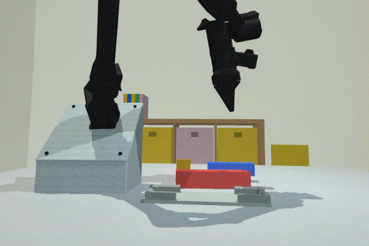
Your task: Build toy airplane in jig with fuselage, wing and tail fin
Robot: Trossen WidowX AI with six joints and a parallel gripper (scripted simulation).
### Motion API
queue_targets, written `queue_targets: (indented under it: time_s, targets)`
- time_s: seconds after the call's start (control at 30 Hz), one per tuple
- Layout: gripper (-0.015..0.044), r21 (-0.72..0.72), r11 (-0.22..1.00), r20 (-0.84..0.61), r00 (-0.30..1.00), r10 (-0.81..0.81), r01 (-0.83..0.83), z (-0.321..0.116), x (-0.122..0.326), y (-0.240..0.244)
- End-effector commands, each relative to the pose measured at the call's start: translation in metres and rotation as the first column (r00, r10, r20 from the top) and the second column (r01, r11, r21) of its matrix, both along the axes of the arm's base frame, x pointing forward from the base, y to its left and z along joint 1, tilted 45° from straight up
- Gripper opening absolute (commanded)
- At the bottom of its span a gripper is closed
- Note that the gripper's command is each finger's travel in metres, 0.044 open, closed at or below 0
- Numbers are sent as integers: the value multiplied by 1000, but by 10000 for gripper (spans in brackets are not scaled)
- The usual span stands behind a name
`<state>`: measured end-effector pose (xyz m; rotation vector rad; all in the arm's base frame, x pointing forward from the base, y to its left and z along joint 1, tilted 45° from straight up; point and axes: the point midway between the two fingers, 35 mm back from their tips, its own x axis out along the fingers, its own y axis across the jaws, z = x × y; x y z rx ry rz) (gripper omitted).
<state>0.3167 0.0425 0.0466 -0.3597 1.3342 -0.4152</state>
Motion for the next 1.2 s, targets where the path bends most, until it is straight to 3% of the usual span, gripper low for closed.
queue_targets:
  time_s: [0.0,0.3,0.47,1.17]
  targets:
    - [440,-223,975,-197,980,-25,-20,-51,-35,-33]
    - [440,-264,964,-235,972,-30,-34,-61,-42,-41]
    - [440,-267,963,-234,972,-30,-34,-97,-43,-77]
    - [440,-267,963,-235,972,-30,-35,-116,-43,-96]
